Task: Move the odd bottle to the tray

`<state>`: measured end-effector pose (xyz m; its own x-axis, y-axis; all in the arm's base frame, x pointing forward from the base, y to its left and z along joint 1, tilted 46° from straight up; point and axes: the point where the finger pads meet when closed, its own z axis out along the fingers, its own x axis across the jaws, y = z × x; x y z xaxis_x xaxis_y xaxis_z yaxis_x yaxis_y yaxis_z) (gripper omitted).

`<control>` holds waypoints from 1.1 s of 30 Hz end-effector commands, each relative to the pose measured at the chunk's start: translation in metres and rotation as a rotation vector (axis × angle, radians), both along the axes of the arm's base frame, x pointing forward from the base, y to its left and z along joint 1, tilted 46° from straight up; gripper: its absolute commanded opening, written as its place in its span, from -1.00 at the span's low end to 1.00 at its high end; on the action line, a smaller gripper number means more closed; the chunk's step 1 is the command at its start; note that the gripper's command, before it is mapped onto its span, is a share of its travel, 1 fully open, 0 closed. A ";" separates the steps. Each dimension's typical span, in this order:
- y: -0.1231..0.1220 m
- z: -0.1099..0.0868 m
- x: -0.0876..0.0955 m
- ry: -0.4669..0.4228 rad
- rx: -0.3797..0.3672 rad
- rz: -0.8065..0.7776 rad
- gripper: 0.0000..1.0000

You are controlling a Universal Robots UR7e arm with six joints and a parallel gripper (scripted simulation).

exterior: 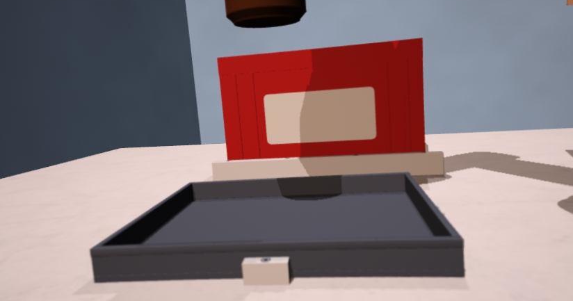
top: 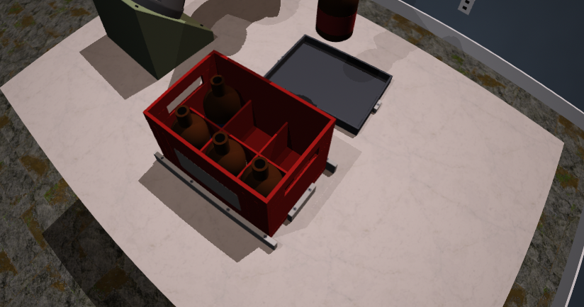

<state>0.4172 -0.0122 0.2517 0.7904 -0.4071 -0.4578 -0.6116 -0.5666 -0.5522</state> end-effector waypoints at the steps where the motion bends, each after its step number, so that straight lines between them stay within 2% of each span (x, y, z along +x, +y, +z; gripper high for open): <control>1: 0.002 0.003 -0.001 -0.001 0.000 -0.001 -1.00; 33: 0.017 0.019 -0.011 -0.001 0.000 -0.001 -1.00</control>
